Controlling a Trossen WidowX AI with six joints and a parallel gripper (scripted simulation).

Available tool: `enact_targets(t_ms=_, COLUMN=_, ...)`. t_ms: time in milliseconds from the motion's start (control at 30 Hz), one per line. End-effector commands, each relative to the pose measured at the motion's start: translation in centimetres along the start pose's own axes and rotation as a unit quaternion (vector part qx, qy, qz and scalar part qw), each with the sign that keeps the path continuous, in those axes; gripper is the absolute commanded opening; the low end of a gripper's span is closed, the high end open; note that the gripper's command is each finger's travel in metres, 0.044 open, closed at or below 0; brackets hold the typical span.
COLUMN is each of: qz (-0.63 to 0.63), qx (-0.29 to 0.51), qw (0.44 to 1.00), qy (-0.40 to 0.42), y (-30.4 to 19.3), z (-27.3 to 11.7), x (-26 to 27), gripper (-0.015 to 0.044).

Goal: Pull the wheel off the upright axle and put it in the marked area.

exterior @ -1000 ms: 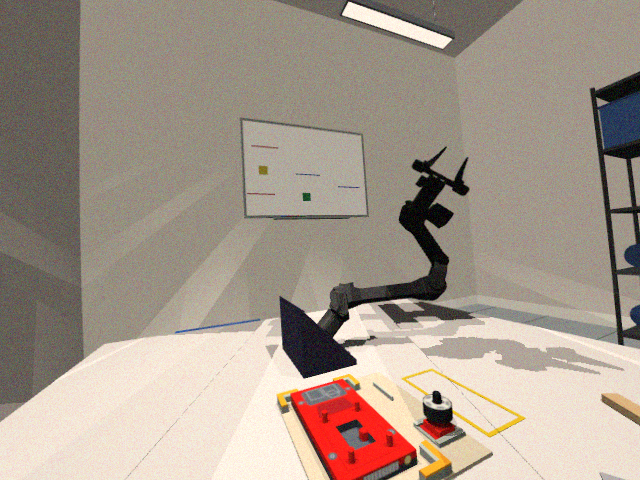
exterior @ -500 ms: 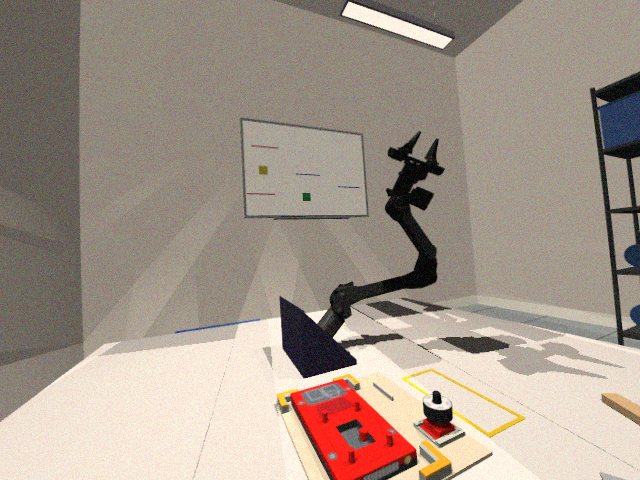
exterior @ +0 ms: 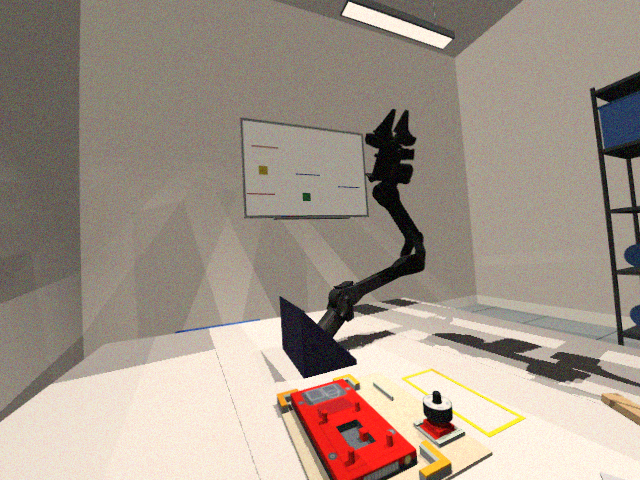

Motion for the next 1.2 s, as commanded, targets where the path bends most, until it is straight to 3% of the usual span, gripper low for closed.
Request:
enact_targets(t_ms=0, qz=0.090, qx=-0.009, qw=0.995, qy=0.044, y=-0.7, z=1.9, x=3.0, gripper=0.0300)
enact_targets(t_ms=267, qz=0.240, qx=-0.028, qw=0.961, qy=0.137, y=-0.2, z=5.1, x=8.9, gripper=0.0300)
enact_targets(t_ms=567, qz=0.388, qx=-0.041, qw=0.884, qy=0.256, y=2.5, z=8.0, x=15.7, gripper=0.0300)
enact_targets(t_ms=833, qz=0.491, qx=-0.037, qw=0.786, qy=0.374, y=6.5, z=9.6, x=21.6, gripper=0.0300)
enact_targets(t_ms=1167, qz=0.561, qx=-0.005, qw=0.623, qy=0.545, y=13.4, z=9.5, x=28.8, gripper=0.0300)
Point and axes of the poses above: the point midway between the two fingers, 35 mm back from their tips, its own z axis out along the fingers, its own x axis across the jaws, y = z × x, the point moved 9 cm from there along -z, back along the fingers, and after that the axes turned 5 degrees about z, right-handed, at the moved point
